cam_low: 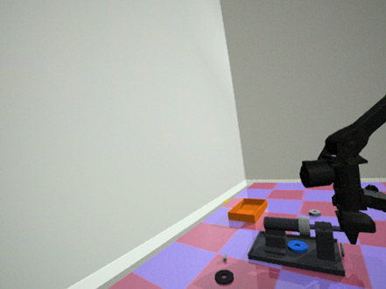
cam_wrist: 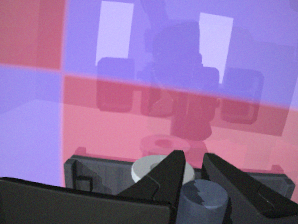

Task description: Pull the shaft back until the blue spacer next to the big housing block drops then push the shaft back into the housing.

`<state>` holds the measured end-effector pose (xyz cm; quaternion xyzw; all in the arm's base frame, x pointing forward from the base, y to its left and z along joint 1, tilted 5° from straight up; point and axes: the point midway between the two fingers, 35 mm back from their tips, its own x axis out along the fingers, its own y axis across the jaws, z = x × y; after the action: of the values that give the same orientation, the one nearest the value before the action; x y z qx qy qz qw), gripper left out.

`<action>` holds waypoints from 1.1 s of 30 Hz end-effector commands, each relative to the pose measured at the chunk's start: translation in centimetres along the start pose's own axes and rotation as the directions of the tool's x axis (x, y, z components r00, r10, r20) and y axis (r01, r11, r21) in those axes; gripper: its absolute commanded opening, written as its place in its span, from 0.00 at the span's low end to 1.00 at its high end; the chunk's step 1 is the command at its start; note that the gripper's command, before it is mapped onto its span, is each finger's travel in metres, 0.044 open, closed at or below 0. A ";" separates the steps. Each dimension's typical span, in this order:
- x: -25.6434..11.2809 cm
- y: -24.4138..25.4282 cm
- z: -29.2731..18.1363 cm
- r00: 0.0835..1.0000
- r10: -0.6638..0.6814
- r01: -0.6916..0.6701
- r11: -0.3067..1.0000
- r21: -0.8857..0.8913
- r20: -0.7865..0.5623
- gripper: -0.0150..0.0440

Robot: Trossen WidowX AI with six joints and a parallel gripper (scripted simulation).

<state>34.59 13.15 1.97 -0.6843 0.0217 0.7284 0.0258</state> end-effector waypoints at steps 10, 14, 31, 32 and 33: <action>-0.1 0.0 -0.7 1.000 0.002 -0.002 1.000 0.000 -0.009 0.25; -0.1 0.1 -0.8 1.000 0.002 -0.002 1.000 0.000 -0.009 0.25; -0.2 0.1 -1.4 1.000 0.002 -0.002 1.000 0.000 -0.009 0.25; -0.2 0.1 -1.4 1.000 0.002 -0.002 1.000 0.000 -0.010 0.25; -0.2 0.1 -1.5 1.000 0.002 -0.002 1.000 0.000 -0.010 0.25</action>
<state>35.69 13.07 1.92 -0.6845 0.0217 0.7283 0.0259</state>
